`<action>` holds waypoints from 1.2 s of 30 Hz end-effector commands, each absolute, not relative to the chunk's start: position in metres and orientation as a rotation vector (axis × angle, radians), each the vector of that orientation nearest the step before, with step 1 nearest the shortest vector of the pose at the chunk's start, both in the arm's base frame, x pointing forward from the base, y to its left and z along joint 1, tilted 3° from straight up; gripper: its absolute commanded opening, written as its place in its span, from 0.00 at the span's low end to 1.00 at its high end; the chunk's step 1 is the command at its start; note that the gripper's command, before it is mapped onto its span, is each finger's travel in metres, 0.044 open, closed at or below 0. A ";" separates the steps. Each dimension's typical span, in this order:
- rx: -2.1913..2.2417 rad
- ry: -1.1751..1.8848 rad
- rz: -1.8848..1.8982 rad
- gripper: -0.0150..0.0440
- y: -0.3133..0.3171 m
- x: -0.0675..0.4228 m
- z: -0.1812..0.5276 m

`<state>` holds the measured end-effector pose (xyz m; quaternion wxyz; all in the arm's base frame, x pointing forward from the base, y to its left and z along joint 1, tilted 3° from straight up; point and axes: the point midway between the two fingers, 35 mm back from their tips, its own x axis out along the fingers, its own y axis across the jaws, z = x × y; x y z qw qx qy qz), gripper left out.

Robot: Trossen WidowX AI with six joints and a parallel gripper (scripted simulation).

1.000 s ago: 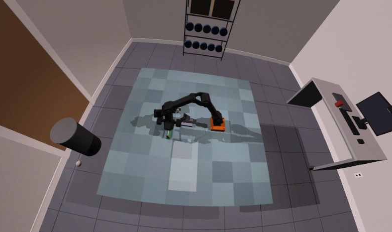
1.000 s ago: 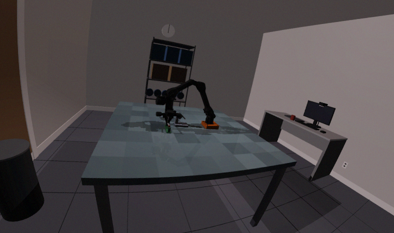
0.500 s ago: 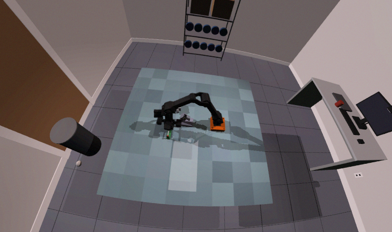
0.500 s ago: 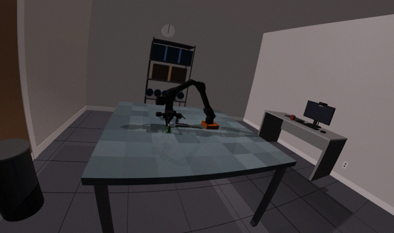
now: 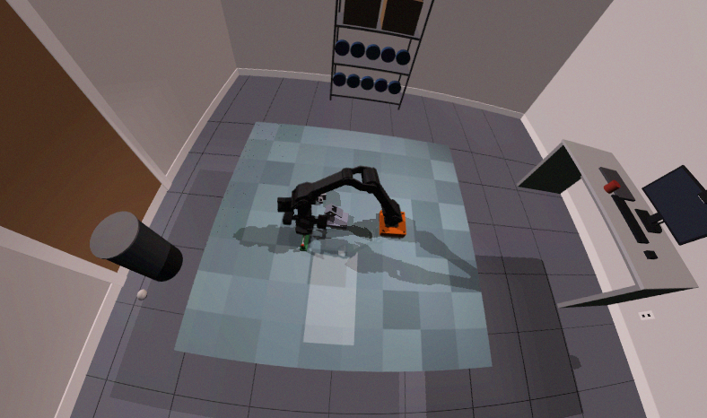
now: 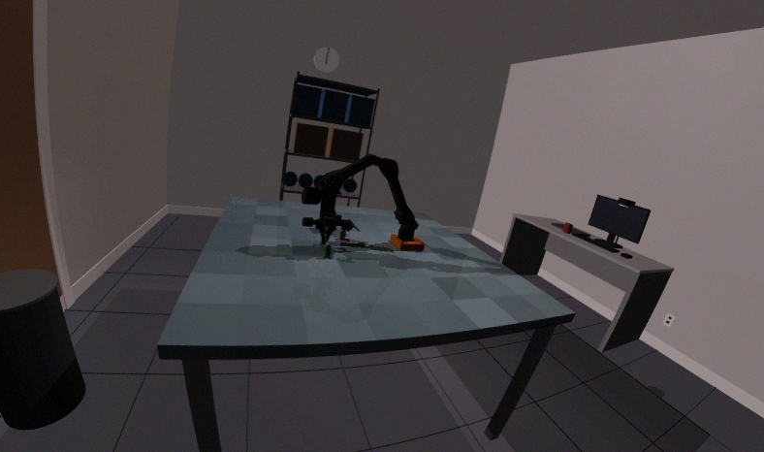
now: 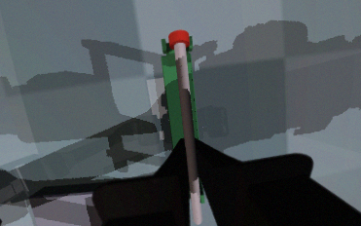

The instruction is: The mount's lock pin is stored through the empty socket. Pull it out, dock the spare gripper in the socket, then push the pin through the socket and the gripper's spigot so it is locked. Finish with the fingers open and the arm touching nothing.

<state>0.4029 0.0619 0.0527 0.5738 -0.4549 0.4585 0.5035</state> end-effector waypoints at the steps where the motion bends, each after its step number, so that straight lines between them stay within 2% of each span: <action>1: -1.066 1.078 1.187 0.25 0.062 0.402 0.049; 11: -1.066 1.075 1.180 0.25 0.062 0.403 0.052; 28: -1.063 1.080 1.184 1.00 0.062 0.400 0.066; 36: -1.058 1.090 1.192 1.00 0.061 0.396 0.083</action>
